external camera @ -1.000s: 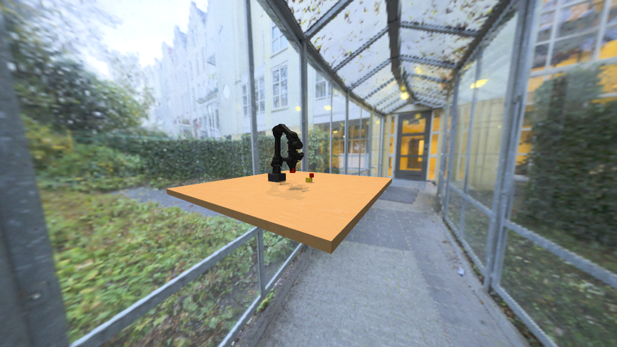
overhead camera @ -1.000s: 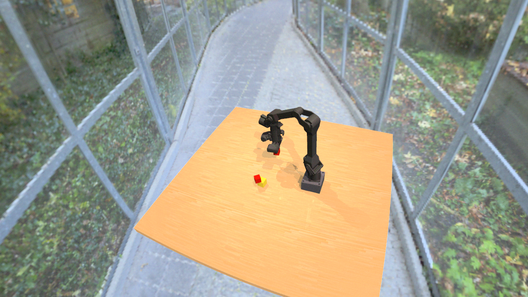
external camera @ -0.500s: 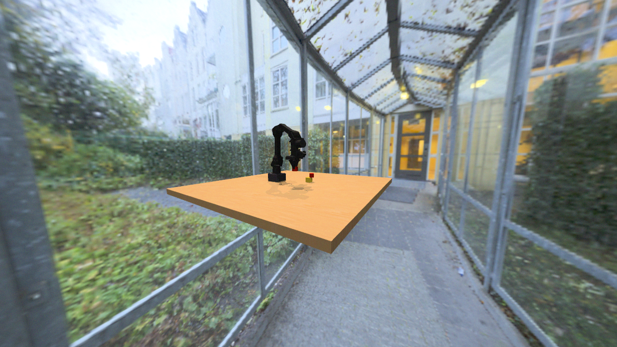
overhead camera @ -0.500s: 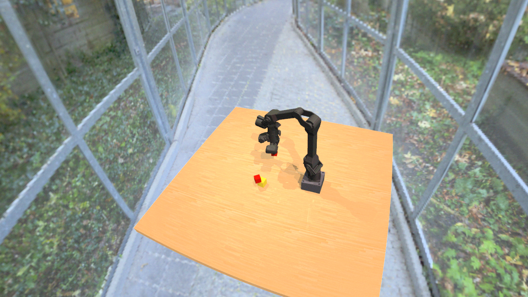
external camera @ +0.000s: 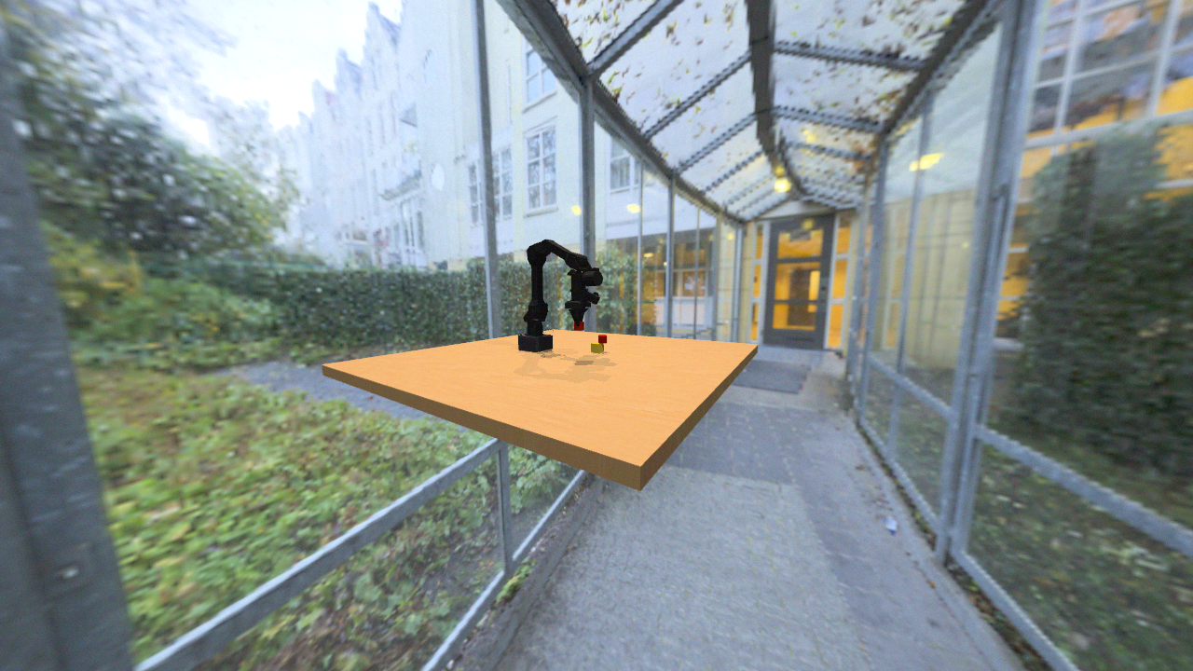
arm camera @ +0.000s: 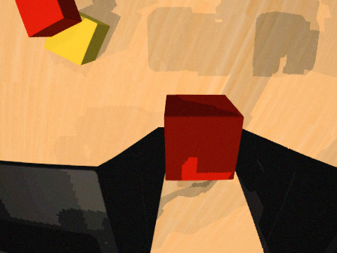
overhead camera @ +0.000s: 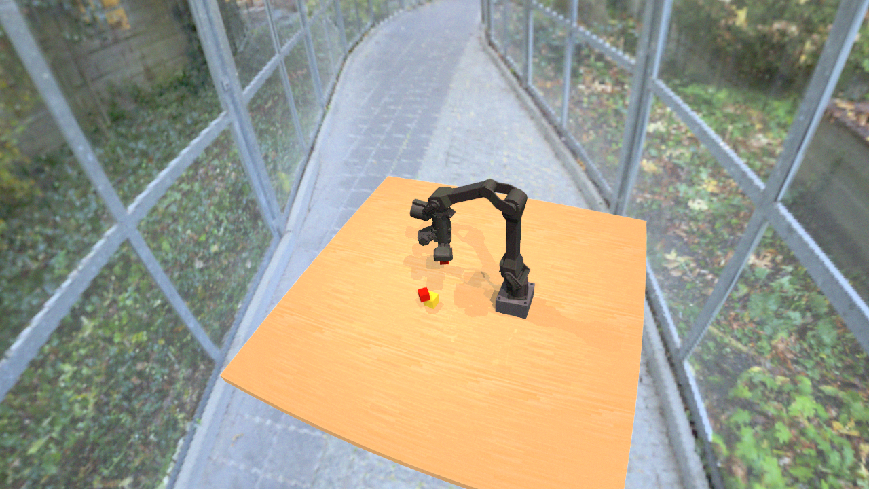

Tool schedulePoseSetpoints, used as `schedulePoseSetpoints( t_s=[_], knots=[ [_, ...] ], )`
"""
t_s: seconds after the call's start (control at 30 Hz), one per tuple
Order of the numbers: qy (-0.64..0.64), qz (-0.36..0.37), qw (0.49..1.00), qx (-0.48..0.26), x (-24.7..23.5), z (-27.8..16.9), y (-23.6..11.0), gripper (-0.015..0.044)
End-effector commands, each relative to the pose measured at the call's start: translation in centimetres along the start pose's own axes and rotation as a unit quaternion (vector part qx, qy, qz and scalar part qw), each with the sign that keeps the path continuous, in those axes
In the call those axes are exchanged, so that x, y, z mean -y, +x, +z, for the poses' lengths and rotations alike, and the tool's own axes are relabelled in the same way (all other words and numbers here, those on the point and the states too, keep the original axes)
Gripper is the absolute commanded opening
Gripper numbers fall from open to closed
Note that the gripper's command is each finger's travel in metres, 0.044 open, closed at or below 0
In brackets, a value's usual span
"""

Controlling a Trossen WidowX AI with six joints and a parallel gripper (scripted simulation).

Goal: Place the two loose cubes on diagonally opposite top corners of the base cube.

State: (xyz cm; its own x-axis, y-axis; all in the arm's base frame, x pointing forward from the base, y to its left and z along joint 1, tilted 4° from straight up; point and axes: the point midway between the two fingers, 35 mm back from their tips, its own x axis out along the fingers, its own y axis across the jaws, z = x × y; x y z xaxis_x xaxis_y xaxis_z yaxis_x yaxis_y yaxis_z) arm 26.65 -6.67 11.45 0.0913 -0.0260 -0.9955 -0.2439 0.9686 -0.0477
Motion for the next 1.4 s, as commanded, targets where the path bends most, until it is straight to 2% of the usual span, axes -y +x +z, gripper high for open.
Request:
schedulePoseSetpoints(
  t_s=[0.0,1.03,1.37],
  knots=[
    [-0.021,0.0,1.0,0.001,-1.3,0.8,0.1,0.0105],
    [-0.14,0.013,0.99,0.002,-9.6,3.6,0.3,0.0105],
    [-0.14,0.013,0.99,0.002,-9.7,3.4,3.1,0.0105]
  ],
)
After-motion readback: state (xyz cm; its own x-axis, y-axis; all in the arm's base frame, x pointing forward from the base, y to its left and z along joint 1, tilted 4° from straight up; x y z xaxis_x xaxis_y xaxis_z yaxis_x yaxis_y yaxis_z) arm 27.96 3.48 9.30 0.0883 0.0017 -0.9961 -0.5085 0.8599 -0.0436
